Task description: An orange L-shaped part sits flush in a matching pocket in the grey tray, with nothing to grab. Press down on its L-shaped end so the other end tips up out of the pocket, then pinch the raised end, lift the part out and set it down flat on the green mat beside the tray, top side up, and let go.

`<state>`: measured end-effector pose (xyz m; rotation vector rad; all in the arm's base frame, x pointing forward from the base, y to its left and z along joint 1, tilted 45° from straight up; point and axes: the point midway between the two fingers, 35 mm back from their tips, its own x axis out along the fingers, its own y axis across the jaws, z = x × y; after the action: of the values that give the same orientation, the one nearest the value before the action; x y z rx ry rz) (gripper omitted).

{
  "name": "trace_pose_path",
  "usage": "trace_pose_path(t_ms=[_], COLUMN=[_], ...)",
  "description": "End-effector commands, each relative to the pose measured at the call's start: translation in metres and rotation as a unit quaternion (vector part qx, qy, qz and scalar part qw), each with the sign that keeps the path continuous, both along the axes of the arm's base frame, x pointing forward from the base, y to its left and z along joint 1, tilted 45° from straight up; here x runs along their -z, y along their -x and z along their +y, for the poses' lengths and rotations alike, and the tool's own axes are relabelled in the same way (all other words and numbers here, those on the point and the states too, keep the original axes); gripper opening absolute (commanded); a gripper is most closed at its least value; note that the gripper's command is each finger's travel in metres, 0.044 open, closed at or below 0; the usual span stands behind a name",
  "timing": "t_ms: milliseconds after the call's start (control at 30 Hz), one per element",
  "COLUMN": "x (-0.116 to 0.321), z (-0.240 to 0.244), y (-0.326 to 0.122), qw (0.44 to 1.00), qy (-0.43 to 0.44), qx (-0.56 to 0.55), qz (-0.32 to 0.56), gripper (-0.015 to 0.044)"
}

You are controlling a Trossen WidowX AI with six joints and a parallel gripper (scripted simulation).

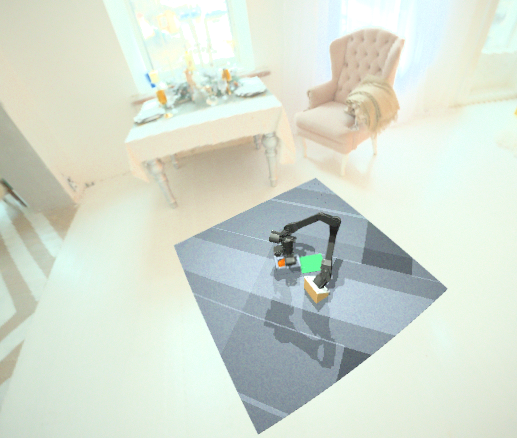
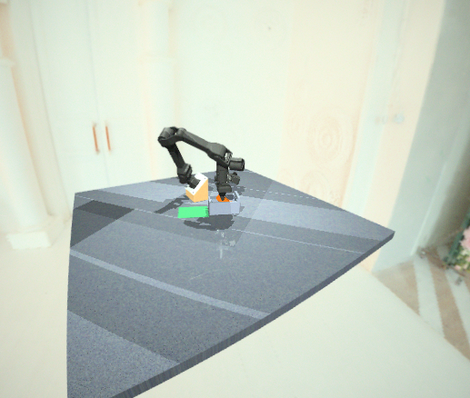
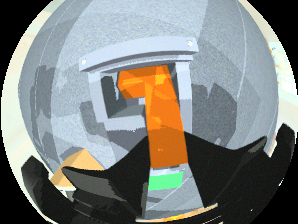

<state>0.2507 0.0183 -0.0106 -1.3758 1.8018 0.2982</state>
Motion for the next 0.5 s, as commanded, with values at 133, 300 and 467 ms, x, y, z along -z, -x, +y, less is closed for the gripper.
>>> trace_pose_path(t_ms=[133,300,467], x=[-0.0003,-0.0003,-0.0013], z=[0.0,0.0,0.0011], y=[0.0001,0.0001,0.0], qw=[1.0,1.0,1.0], qy=[0.0,0.0,0.0], qx=[0.001,0.001,0.001], qz=[0.0,0.0,0.0], gripper=[0.0082,0.0,0.0])
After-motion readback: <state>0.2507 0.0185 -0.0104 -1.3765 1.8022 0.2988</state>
